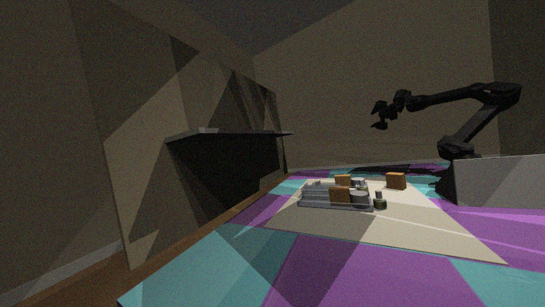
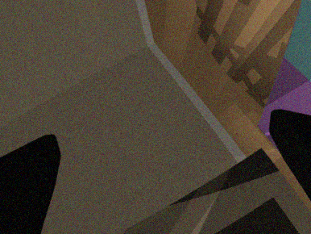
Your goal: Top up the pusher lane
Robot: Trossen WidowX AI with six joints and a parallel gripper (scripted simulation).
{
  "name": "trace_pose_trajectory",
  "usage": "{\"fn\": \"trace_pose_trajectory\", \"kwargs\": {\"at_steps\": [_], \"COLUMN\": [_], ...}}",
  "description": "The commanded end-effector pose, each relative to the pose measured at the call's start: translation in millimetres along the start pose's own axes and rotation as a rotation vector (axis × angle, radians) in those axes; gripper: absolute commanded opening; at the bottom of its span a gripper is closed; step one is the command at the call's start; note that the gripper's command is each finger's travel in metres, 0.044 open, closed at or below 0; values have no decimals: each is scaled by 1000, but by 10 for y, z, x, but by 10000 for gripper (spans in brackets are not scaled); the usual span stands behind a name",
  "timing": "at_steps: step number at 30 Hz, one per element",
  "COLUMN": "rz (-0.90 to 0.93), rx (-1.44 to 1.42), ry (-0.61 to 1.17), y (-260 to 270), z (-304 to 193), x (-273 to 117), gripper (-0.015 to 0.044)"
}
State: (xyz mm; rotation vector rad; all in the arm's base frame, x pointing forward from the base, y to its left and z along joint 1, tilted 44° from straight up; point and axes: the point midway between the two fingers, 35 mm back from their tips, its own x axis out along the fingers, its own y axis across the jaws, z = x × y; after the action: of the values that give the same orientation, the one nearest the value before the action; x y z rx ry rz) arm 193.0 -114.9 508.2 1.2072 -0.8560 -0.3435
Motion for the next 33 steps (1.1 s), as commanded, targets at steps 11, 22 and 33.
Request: {"fn": "trace_pose_trajectory", "kwargs": {"at_steps": [11, 22, 33], "rz": [-335, -588, -758], "rx": [-426, -784, -1360], "ry": [480, 853, 1302], "y": [-1194, -2257, -3326], "z": [-1592, -2650, -3262], "x": [95, -561, -1890], "gripper": [440, 440, 440]}}
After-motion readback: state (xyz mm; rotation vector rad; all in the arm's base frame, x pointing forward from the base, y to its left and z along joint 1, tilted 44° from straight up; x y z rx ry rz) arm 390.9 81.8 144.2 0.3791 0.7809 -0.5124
